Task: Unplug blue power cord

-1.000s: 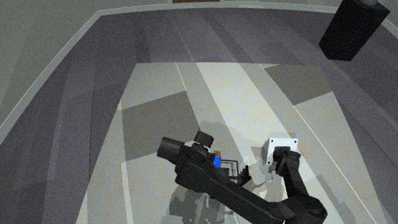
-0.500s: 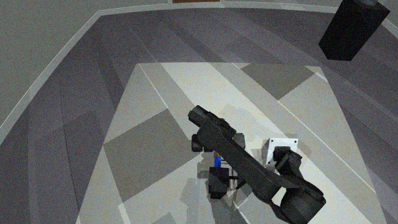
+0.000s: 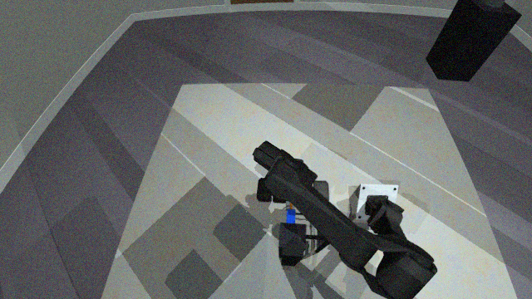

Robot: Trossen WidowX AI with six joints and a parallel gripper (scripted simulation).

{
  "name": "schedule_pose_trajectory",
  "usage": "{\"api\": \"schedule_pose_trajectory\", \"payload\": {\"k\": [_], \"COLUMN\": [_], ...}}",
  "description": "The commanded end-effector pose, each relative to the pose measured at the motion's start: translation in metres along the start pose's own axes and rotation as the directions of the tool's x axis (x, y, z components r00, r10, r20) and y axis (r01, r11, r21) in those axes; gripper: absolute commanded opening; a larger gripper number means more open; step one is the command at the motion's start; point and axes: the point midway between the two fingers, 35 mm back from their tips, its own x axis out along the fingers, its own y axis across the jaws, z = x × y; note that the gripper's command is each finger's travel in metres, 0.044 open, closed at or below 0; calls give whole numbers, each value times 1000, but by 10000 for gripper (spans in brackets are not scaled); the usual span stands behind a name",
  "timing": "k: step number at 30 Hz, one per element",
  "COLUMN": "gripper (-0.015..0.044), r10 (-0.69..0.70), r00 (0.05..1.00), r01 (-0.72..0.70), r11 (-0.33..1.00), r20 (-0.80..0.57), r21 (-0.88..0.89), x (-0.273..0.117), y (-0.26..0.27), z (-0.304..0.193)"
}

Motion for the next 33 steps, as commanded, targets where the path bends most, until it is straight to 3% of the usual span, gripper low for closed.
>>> {"api": "schedule_pose_trajectory", "payload": {"k": [1, 33], "gripper": [160, 160], "r10": [1, 1], "r00": [1000, 1000], "r01": [-1, -1], "r11": [1000, 1000], "r20": [-4, -7], "r21": [5, 5], "x": [0, 12], "y": [0, -1], "z": [-7, -37]}}
